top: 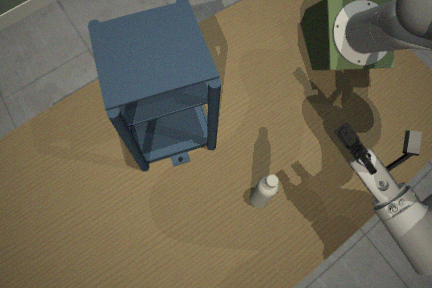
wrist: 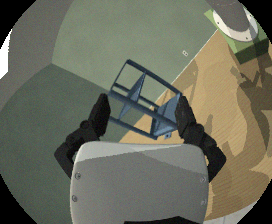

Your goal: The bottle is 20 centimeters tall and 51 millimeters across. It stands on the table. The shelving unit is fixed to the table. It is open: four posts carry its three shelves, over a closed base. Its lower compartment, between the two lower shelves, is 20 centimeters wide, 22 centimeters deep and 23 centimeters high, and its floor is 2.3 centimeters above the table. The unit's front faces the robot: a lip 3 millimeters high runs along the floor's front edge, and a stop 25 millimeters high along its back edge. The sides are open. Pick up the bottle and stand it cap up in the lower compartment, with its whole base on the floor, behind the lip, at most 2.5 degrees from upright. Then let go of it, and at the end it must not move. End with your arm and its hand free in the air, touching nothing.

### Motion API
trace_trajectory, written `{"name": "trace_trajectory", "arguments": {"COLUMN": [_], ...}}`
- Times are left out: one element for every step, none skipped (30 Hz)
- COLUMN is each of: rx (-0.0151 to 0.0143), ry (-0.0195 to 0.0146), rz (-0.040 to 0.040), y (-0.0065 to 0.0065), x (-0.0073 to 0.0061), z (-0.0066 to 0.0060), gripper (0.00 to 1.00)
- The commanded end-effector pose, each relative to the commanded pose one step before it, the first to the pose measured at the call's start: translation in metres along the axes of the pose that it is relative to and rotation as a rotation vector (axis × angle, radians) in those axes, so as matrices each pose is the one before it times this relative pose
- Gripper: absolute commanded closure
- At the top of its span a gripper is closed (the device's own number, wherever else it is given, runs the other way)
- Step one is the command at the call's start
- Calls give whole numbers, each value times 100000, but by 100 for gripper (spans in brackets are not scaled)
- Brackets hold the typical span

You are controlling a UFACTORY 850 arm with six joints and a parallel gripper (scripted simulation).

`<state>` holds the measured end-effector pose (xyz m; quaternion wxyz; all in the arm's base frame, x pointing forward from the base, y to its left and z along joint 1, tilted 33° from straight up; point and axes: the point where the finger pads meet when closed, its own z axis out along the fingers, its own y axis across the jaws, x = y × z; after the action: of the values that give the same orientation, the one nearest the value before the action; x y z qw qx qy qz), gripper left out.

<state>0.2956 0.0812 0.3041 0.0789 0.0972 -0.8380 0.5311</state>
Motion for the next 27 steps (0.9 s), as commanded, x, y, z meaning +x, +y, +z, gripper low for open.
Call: {"name": "trace_trajectory", "arguments": {"rx": [-26,0,0,0,0,0,0,0,0,0,0,0,0,0,0,0,0,2,9,16,14,2,-14,0,-20,-13,-3], "ry": [-18,0,0,0,0,0,0,0,0,0,0,0,0,0,0,0,0,-7,-36,-55,-33,23,74,0,84,50,9], "rz": [68,0,0,0,0,0,0,0,0,0,0,0,0,0,0,0,0,-3,-14,-20,-9,15,34,0,36,21,4], "y": [-31,0,0,0,0,0,0,0,0,0,0,0,0,0,0,0,0,-103,-577,-1167,-1587,-1687,-1461,0,-1004,-476,-84], "x": [-3,0,0,0,0,0,0,0,0,0,0,0,0,0,0,0,0,49,282,600,884,1035,983,0,728,361,65], "z": [-21,0,0,0,0,0,0,0,0,0,0,0,0,0,0,0,0,-2,-8,8,65,142,190,0,171,93,17], "gripper": [0,0,0,0,0,0,0,0,0,0,0,0,0,0,0,0,0,0,0,0,0,0,0,0,0,0,0]}}
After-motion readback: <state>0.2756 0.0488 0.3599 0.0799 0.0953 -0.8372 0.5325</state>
